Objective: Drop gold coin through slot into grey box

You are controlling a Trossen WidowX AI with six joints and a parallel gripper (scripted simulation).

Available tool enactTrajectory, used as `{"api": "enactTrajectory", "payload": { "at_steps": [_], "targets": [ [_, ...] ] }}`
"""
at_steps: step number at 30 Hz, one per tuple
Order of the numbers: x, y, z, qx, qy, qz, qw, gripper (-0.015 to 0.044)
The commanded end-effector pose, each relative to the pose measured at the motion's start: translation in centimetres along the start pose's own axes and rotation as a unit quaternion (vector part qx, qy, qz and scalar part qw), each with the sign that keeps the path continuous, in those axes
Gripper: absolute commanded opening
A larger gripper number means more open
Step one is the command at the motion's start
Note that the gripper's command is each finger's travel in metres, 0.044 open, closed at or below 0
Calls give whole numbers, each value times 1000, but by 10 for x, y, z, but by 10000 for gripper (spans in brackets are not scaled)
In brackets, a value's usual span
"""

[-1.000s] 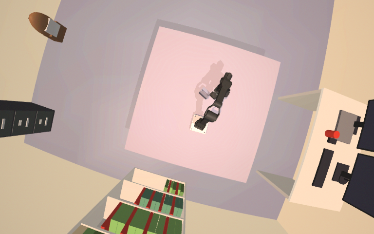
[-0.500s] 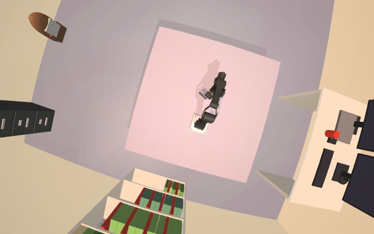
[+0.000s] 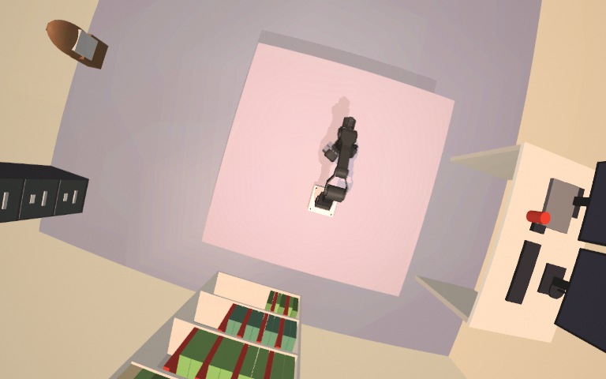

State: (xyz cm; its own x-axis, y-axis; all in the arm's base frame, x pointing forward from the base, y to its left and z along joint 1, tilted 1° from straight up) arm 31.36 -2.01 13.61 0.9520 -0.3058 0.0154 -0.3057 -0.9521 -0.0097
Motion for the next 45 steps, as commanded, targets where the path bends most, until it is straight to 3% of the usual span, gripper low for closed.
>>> {"api": "enactTrajectory", "payload": {
  "at_steps": [1, 45],
  "targets": [
    [-6, -6, 0, 1, 1, 4, 1000, 0],
    [-17, -19, 0, 1, 0, 7, 1000, 0]
  ]
}}
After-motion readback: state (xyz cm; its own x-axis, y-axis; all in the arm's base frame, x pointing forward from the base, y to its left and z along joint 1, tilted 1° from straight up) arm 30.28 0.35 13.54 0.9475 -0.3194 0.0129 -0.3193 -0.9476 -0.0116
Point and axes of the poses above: the point midway between the two fingers, 35 mm back from their tips, its own z axis out along the fingers, its own x axis across the jaws, y = z × x, the point moved 5 cm from there along -z, back along the fingers, and after that the axes turned 13 degrees about -z, right-handed, at the moved point
